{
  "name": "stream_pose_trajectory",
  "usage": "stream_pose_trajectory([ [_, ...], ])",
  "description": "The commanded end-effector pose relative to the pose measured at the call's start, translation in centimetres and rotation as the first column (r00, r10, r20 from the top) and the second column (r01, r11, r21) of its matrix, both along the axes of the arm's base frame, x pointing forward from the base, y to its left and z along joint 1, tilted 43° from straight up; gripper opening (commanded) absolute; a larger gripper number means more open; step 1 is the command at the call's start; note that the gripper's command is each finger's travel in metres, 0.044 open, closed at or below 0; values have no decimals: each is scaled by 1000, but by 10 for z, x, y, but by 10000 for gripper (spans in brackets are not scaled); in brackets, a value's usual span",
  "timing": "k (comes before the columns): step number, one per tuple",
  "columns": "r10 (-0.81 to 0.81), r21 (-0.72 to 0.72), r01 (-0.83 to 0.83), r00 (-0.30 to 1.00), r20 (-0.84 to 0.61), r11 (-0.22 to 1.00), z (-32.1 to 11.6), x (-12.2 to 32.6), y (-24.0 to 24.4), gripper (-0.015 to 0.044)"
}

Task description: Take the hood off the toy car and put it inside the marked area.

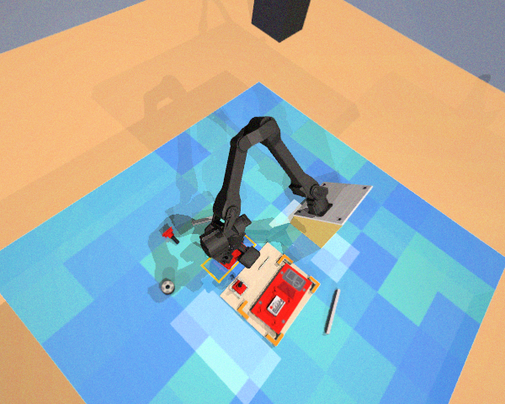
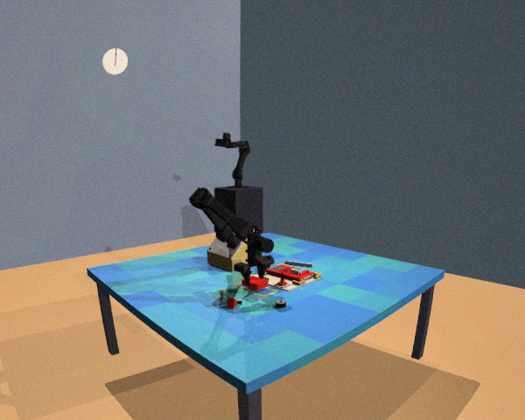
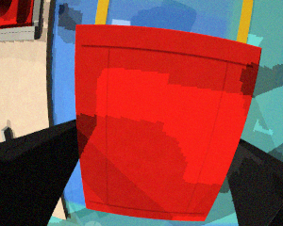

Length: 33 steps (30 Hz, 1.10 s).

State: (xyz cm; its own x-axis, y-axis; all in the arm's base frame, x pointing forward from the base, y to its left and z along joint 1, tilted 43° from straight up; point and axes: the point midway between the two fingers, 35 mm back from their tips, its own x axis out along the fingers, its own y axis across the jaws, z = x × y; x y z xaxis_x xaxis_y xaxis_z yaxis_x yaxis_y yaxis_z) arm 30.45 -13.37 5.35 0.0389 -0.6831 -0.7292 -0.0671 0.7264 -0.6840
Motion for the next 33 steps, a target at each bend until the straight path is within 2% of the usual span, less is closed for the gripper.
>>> stream_pose_trajectory([
  [1, 5, 3, -5, 1000, -3, 1000, -2, 0, -1, 0],
  [23, 5, 3, -5, 1000, -3, 1000, -10, 1, -8, 0],
  [33, 0, -1, 0, 1000, 0, 1000, -8, 0, -8, 263],
])
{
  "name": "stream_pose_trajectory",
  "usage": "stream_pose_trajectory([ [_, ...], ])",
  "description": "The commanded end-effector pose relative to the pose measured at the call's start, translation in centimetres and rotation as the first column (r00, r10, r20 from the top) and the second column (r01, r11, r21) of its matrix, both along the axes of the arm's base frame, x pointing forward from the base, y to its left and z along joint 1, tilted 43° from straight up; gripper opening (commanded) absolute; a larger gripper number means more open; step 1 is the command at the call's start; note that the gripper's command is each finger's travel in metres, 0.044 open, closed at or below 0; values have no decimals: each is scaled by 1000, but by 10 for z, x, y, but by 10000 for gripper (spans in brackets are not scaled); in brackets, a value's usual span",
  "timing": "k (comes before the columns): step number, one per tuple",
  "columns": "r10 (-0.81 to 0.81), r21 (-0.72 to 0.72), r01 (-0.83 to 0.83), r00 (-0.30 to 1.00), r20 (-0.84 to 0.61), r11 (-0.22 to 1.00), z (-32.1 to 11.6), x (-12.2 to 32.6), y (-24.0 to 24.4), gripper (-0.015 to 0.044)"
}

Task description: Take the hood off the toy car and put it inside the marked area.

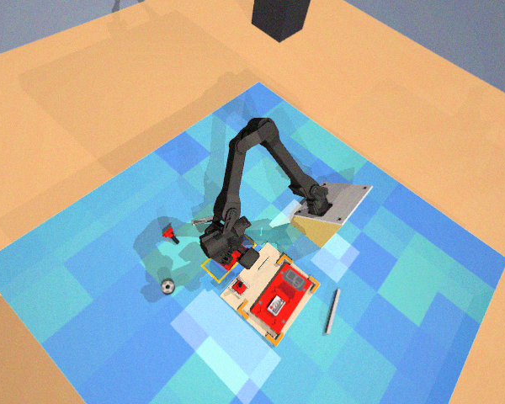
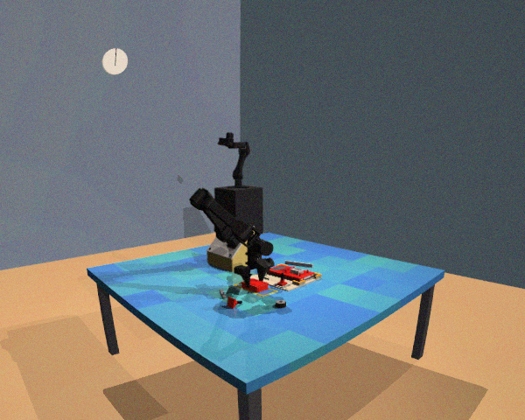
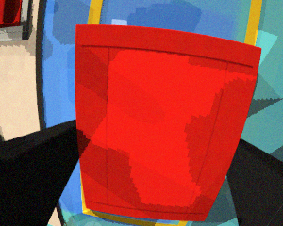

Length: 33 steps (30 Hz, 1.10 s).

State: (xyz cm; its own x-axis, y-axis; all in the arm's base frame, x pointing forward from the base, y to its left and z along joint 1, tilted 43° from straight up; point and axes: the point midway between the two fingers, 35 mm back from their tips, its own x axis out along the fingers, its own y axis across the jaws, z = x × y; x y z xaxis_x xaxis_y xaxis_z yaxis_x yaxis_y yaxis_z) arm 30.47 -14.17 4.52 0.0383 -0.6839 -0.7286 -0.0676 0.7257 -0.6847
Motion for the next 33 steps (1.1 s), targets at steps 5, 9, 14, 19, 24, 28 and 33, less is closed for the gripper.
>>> stream_pose_trajectory([
  [5, 0, 0, 0, 1000, 1, 1000, 0, 0, 0, 394],
  [9, 0, 2, 0, 1000, 1, 1000, 10, 1, 10, 440],
  [14, 3, 3, -3, 1000, 3, 1000, 46, -2, 44, 440],
  [19, 3, 2, -3, 1000, 4, 1000, 52, -3, 50, 440],
  [24, 3, 2, -3, 1000, 4, 1000, 52, -3, 50, 440],
  [28, 3, 2, -3, 1000, 4, 1000, 52, -3, 50, 440],
  [33, 3, 2, -3, 1000, 4, 1000, 52, -3, 50, 440],
])
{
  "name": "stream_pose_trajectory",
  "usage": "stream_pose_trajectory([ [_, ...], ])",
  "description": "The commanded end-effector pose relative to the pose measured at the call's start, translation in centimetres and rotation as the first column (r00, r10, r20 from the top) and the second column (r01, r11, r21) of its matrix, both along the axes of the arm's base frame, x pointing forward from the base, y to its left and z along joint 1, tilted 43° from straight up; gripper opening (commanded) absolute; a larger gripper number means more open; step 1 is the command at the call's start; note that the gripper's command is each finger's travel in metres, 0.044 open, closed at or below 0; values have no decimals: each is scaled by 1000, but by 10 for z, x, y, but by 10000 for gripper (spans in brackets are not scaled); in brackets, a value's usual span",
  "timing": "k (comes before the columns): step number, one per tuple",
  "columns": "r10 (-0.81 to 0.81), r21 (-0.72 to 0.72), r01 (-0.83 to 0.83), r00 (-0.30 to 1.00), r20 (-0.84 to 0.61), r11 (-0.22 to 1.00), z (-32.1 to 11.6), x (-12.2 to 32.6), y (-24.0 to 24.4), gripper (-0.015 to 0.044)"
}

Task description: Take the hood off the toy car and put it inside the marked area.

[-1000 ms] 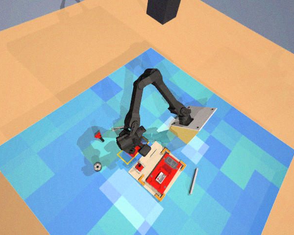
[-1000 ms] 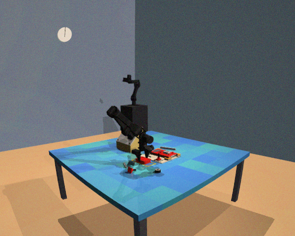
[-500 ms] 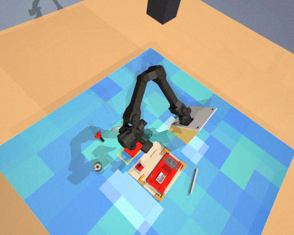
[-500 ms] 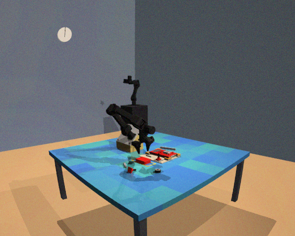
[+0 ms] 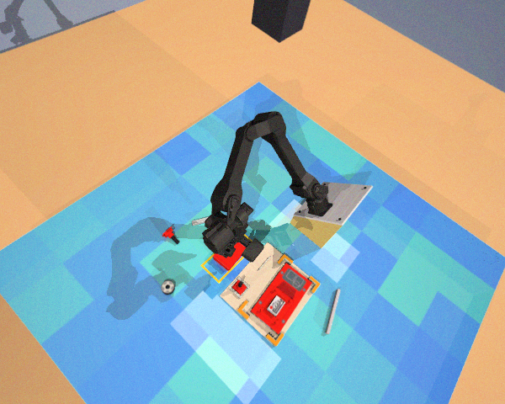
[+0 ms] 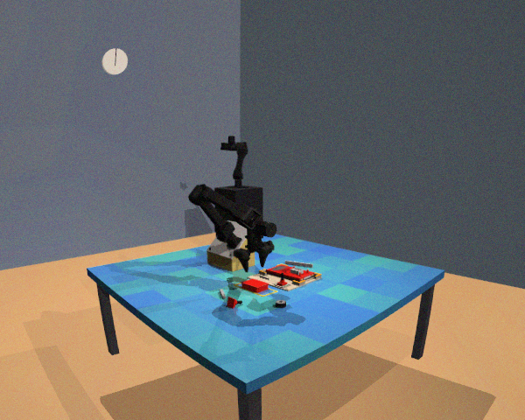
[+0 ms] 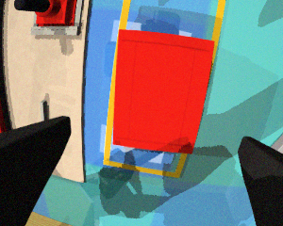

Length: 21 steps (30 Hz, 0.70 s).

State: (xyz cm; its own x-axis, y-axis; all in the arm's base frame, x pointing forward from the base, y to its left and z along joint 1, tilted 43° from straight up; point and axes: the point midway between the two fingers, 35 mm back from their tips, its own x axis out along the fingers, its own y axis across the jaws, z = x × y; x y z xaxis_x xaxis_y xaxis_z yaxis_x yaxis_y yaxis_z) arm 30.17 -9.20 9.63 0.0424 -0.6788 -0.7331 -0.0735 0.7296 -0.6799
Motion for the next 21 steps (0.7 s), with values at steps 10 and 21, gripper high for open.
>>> stream_pose_trajectory([
  [10, -4, -4, 4, 1000, 5, 1000, 1, 0, 0, 440],
  [21, -4, -4, 4, 1000, 5, 1000, 1, 0, 0, 440],
])
